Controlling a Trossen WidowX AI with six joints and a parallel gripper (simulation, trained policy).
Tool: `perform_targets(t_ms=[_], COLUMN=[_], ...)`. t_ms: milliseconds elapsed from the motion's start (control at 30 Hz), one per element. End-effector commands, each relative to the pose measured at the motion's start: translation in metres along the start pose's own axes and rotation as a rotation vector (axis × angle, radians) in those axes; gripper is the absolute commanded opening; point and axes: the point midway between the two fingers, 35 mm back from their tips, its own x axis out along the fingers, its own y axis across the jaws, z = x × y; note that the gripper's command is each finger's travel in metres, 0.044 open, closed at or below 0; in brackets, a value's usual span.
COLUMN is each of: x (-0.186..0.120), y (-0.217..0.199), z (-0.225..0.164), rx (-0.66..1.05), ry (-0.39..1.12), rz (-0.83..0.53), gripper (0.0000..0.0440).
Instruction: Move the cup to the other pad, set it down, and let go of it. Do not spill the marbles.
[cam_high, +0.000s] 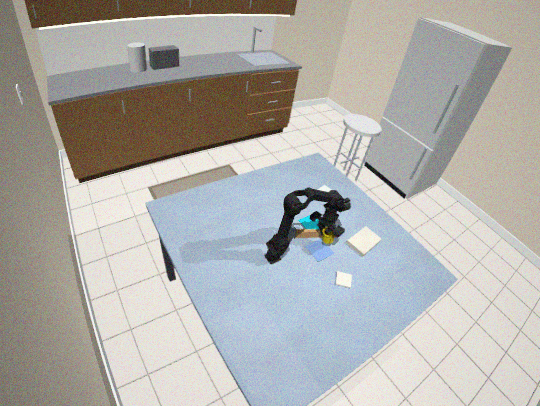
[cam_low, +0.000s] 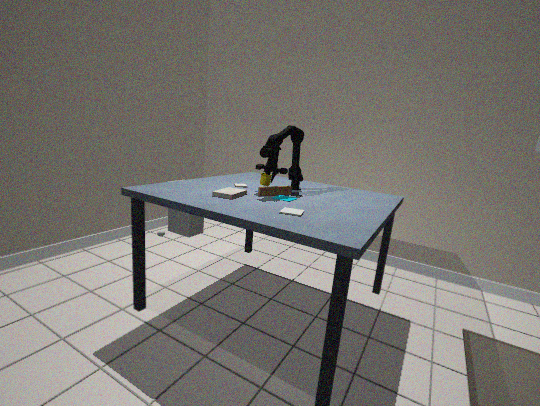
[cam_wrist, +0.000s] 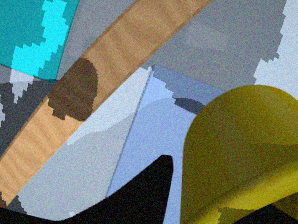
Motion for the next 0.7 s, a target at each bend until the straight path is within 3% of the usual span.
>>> perform_targets(t_ms=[0,667], x=[-0.007,-0.029], y=[0.003,0.046], z=[0.008,0.053], rx=[-0.006,-0.079], ry=[-0.020,-0.132], rz=[-0.001,-0.012], gripper=[0.0029,0.0008])
